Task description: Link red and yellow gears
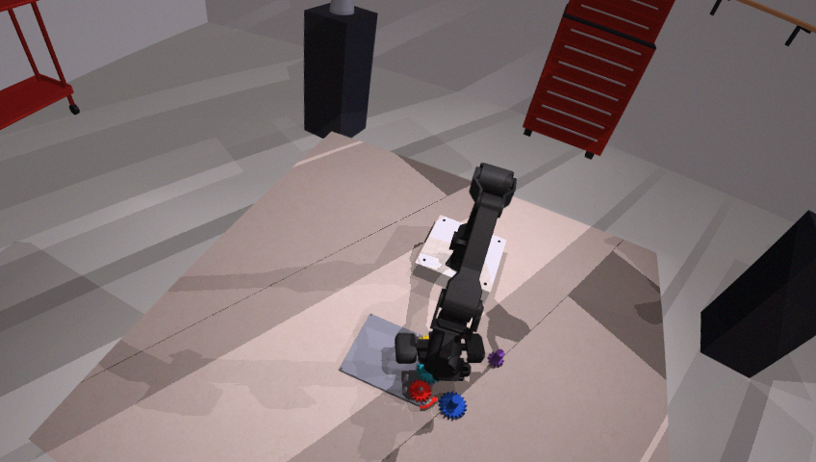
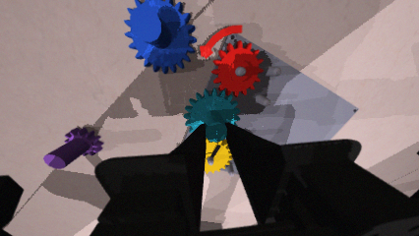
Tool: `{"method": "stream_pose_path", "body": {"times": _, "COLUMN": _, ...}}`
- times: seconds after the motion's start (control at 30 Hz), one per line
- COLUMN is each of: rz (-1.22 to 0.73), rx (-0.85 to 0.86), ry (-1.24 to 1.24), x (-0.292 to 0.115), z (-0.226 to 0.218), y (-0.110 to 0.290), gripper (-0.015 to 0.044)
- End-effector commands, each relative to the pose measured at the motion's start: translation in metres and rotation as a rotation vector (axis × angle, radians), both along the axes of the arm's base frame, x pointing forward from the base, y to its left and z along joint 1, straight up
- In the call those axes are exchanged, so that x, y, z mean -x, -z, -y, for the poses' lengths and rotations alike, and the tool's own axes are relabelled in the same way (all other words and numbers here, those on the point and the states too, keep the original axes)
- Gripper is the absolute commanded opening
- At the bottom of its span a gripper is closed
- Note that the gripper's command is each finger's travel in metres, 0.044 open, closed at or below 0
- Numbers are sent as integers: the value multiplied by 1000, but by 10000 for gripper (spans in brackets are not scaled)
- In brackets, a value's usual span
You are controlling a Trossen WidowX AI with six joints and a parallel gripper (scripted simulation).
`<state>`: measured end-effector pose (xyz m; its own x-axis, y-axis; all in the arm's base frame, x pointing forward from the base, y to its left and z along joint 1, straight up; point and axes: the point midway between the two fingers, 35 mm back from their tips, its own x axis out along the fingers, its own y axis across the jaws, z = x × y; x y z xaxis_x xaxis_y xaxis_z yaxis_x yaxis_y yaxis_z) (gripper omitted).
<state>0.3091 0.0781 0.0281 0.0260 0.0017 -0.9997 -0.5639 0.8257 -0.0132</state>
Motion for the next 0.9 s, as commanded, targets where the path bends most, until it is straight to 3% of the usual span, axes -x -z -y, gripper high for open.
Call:
{"method": "stream_pose_path", "body": {"times": 0.0, "rz": 2, "rx": -1, "ry": 30, "x": -1, "z": 0, "y": 1, "gripper": 0}}
{"method": "stream_pose_path", "body": {"times": 0.23, "rz": 2, "rx": -4, "ry": 159, "x": 0, "z": -1, "y": 3, "gripper": 0}}
{"method": "stream_pose_path", "body": {"times": 0.43, "rz": 2, "rx": -4, "ry": 139, "x": -1, "z": -1, "y": -2, "gripper": 140}}
{"method": "stream_pose_path", "body": {"times": 0.87, "rz": 2, "rx": -4, "ry": 139, "x": 0, "z": -1, "y": -47, "gripper": 140}}
